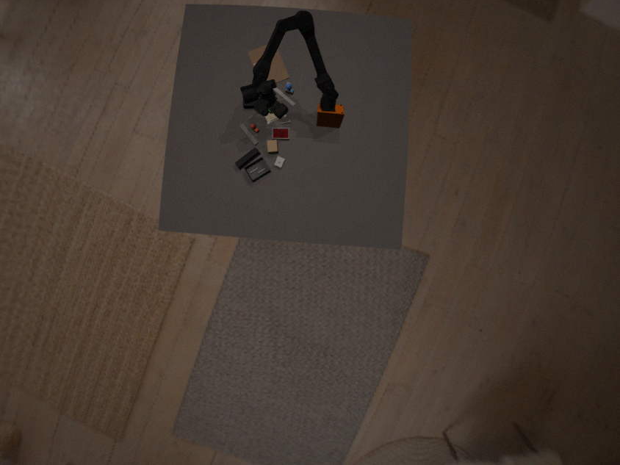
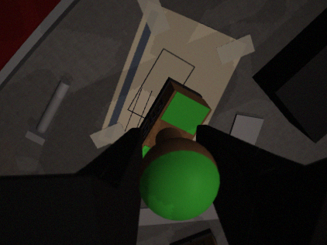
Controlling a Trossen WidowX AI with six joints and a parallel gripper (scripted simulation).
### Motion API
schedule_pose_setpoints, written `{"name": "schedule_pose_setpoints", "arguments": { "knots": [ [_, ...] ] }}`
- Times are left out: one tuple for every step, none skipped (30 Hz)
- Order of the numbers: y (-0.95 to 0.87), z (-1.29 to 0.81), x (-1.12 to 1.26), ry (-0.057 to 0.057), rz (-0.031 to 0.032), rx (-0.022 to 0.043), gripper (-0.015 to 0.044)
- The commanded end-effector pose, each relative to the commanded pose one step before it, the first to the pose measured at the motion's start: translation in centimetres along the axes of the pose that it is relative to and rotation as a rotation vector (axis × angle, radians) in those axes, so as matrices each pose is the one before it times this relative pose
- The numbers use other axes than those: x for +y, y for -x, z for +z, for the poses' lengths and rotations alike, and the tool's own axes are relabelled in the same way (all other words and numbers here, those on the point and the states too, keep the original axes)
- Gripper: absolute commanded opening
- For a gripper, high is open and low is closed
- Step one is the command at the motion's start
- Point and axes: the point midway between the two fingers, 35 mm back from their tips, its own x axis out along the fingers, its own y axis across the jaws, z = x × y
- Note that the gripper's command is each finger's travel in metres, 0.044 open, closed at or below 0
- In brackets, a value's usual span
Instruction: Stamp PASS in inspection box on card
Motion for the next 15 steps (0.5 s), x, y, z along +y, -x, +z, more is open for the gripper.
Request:
{"name": "schedule_pose_setpoints", "arguments": {
  "knots": [
    [0.885,0.06,-0.233,-0.0159,-0.00298,-0.01309,0.0],
    [0.166,-0.012,0.006,0.0,-0.00006,0.00013,0.0],
    [0.166,-0.013,0.006,0.0,-0.00007,0.00015,0.0],
    [0.166,-0.014,0.006,0.0,-0.00008,0.00016,0.0],
    [0.167,-0.015,0.007,0.0,-0.00009,0.00017,0.0],
    [0.138,-0.014,0.006,0.0,-0.00008,0.00015,0.0],
    [0.083,-0.008,0.004,0.0,-0.00005,0.0001,0.0],
    [0.028,-0.003,0.001,0.0,-0.00002,0.00003,0.0],
    [0.008,0.073,0.001,-0.0001,0.00004,-0.0001,0.0],
    [0.022,0.219,0.005,-0.0002,0.0001,-0.0003,0.0],
    [0.036,0.365,0.012,-0.0003,0.00017,-0.00049,0.0],
    [0.041,0.449,0.022,-0.0004,0.0002,-0.00058,0.0],
    [0.037,0.45,0.03,-0.0004,0.00019,-0.00055,0.0],
    [0.034,0.451,0.039,-0.0004,0.00018,-0.00052,0.0],
    [0.031,0.451,0.047,-0.0004,0.00017,-0.00049,0.0]
  ]
}}
